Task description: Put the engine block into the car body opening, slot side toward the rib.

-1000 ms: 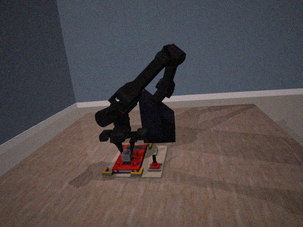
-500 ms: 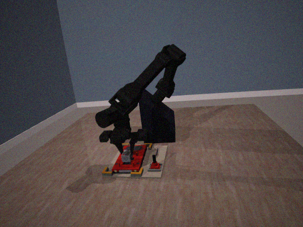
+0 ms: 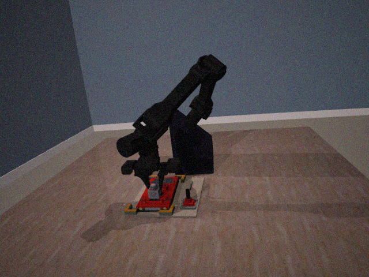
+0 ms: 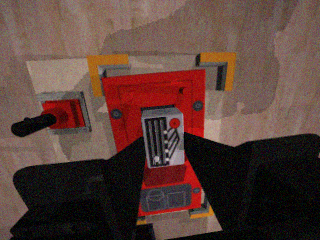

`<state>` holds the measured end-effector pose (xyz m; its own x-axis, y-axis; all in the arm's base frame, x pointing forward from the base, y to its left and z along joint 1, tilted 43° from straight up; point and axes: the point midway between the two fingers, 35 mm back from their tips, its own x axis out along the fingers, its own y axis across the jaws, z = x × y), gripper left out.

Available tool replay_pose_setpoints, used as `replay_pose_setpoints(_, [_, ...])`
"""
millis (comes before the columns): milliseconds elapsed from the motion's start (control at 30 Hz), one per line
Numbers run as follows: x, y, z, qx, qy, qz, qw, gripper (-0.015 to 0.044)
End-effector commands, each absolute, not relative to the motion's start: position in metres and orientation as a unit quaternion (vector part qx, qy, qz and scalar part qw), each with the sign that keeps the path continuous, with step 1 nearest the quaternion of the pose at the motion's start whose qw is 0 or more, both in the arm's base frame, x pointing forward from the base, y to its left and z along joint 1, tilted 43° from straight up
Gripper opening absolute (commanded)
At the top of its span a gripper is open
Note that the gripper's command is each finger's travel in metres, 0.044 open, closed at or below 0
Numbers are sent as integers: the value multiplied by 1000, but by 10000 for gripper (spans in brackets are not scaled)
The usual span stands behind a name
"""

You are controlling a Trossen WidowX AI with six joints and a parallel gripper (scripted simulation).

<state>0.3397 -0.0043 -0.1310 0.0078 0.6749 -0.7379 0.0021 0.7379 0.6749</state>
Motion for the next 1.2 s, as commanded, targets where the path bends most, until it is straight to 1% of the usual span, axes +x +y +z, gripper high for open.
replay_pose_setpoints(0, [340,-3,-132,260,657,254,661,158])
replay_pose_setpoints(1167, [340,3,-138,261,657,254,661,158])
